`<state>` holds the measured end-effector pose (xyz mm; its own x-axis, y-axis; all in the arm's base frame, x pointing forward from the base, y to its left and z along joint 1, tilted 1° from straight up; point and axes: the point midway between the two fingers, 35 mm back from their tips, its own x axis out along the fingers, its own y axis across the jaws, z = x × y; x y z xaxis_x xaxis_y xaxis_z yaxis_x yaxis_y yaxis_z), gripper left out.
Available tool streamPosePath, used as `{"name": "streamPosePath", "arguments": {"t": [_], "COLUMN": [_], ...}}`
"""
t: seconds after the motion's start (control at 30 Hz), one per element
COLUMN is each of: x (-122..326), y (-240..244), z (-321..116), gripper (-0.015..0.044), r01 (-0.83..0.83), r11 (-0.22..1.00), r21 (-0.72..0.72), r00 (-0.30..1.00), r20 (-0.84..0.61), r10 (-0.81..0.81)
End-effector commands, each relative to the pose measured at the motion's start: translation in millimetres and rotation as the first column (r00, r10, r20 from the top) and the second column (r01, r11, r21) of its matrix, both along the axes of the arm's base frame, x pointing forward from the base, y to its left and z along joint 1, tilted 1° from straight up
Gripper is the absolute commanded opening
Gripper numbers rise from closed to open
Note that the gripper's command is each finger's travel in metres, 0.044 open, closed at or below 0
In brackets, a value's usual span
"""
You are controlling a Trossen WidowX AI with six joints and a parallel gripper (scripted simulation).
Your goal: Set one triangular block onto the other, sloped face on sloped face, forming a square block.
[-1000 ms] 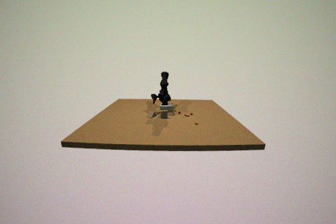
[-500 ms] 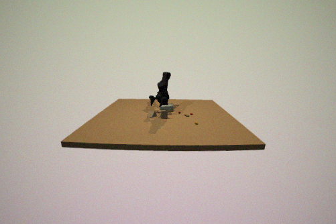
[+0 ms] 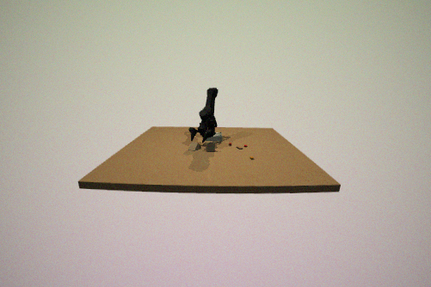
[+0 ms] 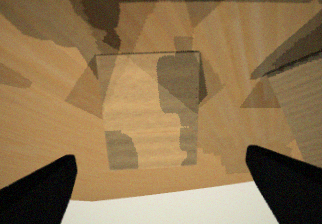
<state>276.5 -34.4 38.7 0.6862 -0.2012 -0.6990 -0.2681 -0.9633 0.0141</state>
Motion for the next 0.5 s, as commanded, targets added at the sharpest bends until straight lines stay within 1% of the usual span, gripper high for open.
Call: {"name": "streamPosePath", "arguments": {"t": [0.0,0.27,0.47], "x": [9,22,22], "y": [-3,-9,-11], "z": [-12,-33,-35], "gripper": [0.044,0.044,0.044], "r01": [-0.004,-0.007,-0.008], "r11": [1.0,1.0,1.0], "r21": [-0.003,-0.008,-0.009], "r00": [1.0,1.0,1.0], "r20": [0.001,0.009,0.01], "r10": [0.004,0.007,0.008]}}
